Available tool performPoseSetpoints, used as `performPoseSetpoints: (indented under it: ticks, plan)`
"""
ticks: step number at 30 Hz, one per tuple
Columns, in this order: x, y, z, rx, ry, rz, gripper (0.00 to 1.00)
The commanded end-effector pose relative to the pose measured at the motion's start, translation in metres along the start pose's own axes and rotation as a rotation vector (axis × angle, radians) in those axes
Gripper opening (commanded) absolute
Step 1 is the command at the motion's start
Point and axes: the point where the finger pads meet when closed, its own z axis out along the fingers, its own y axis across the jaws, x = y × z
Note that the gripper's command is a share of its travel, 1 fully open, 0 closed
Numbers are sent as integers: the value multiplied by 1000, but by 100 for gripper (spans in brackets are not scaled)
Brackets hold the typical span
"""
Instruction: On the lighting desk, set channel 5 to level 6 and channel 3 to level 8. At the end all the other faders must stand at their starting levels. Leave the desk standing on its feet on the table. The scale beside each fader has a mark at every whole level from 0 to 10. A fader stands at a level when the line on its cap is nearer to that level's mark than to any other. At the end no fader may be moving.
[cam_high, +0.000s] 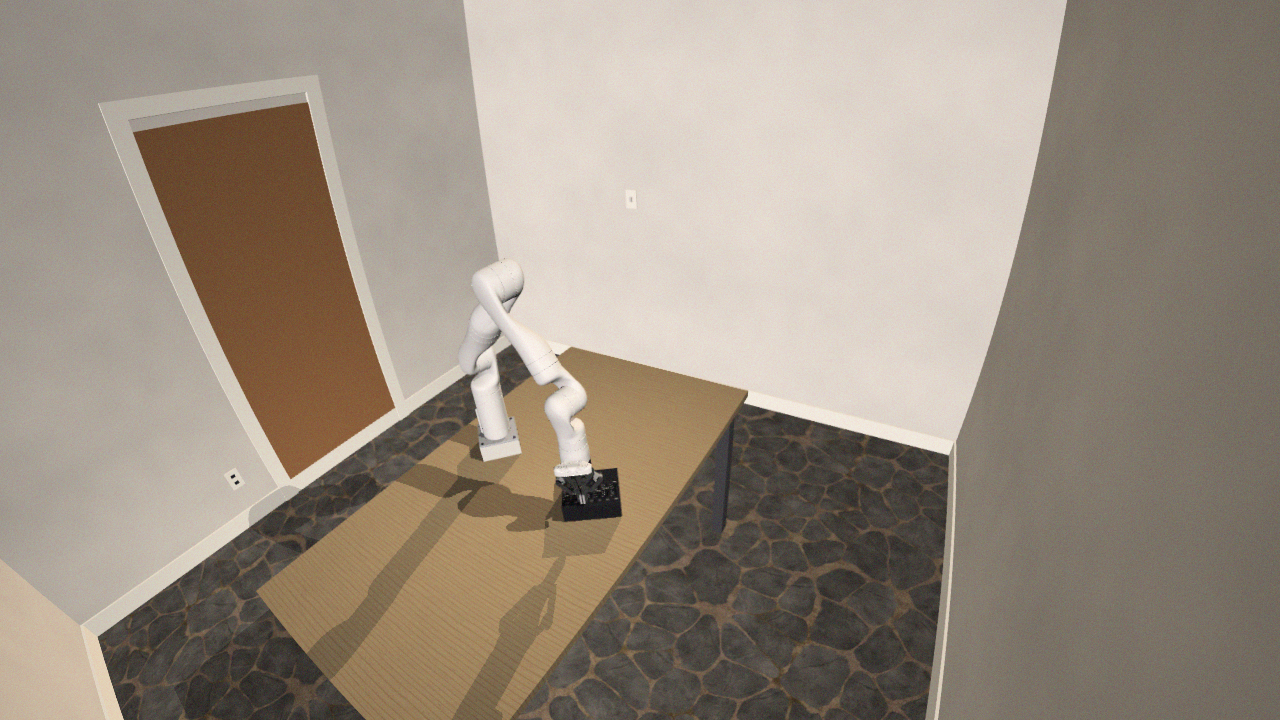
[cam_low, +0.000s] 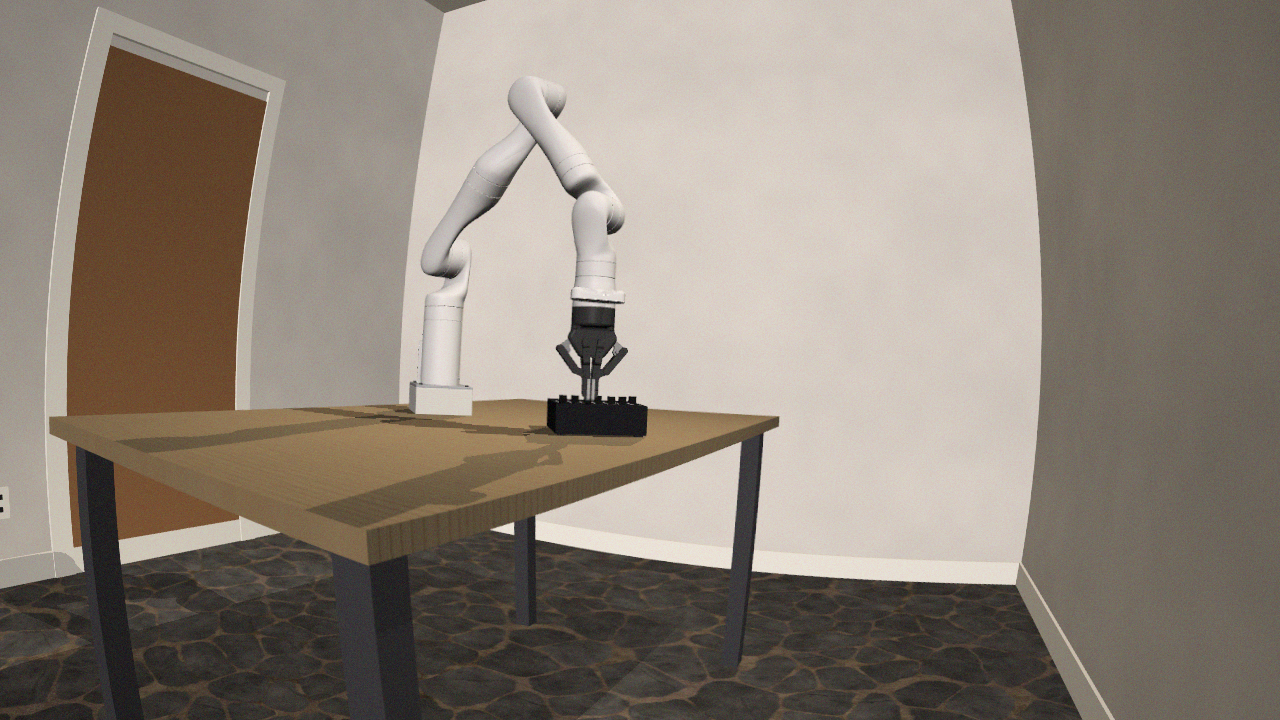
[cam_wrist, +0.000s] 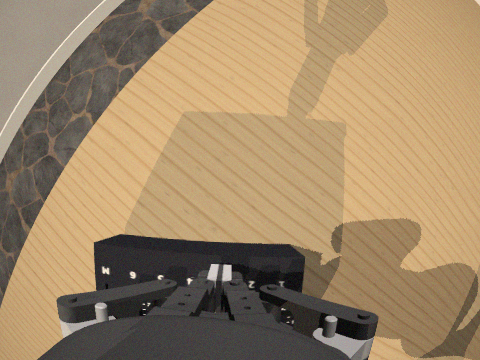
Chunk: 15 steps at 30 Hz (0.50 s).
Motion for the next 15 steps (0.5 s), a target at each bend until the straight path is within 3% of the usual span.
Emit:
performPoseSetpoints:
  ticks: [1, 15]
  plan:
    - [0, 0, -1, 1, 1, -1, 0]
    - [-4, 0, -1, 1, 1, -1, 0]
